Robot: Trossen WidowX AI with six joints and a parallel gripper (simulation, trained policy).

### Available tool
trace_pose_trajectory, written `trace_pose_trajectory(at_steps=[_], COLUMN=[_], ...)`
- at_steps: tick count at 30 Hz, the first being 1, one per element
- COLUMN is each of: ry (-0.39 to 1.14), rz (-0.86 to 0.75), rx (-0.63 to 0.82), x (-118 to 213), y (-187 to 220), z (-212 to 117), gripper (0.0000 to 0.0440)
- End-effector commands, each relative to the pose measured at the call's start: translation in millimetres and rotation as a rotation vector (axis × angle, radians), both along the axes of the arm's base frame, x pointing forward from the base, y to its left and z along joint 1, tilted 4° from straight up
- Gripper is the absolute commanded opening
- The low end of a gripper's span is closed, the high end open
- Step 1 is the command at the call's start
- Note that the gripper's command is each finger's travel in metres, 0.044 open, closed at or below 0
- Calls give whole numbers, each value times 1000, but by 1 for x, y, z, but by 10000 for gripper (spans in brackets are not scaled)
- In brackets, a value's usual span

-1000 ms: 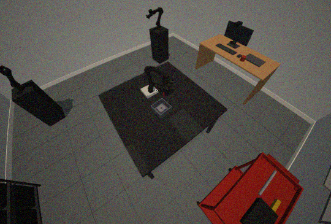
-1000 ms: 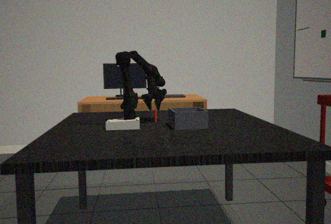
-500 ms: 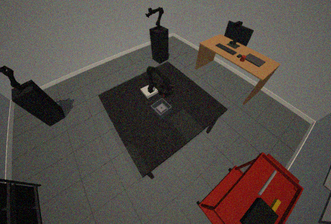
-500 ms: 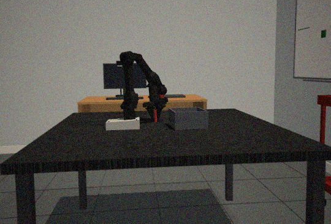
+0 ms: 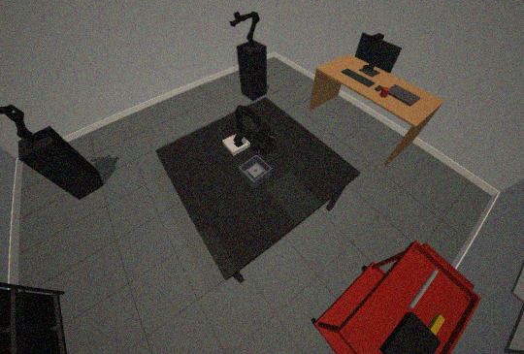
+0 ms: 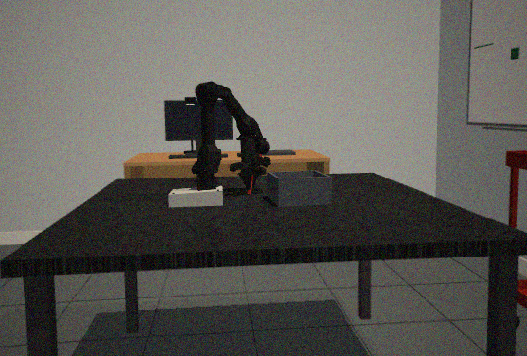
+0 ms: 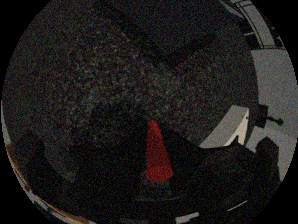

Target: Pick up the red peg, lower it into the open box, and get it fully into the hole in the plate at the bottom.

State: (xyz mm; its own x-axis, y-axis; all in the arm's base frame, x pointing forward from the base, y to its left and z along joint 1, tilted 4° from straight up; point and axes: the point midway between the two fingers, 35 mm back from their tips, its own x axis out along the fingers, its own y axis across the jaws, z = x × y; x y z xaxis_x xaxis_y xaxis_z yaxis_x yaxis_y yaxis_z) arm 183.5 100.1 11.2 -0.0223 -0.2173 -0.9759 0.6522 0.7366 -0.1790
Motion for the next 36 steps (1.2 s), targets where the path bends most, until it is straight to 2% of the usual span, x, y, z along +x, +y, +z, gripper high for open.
trace_pose_trajectory(at_steps=[1, 11, 19, 28, 36], ry=[-28, -108, -174, -228, -249], rz=[9, -6, -78, -178, -239], rx=[-14, -54, -83, -113, -134], x=[8, 31, 53, 79, 100], y=[-3, -16, -34, -68, -101], z=[12, 57, 89, 105, 107], gripper=[1, 0, 0, 0, 0])
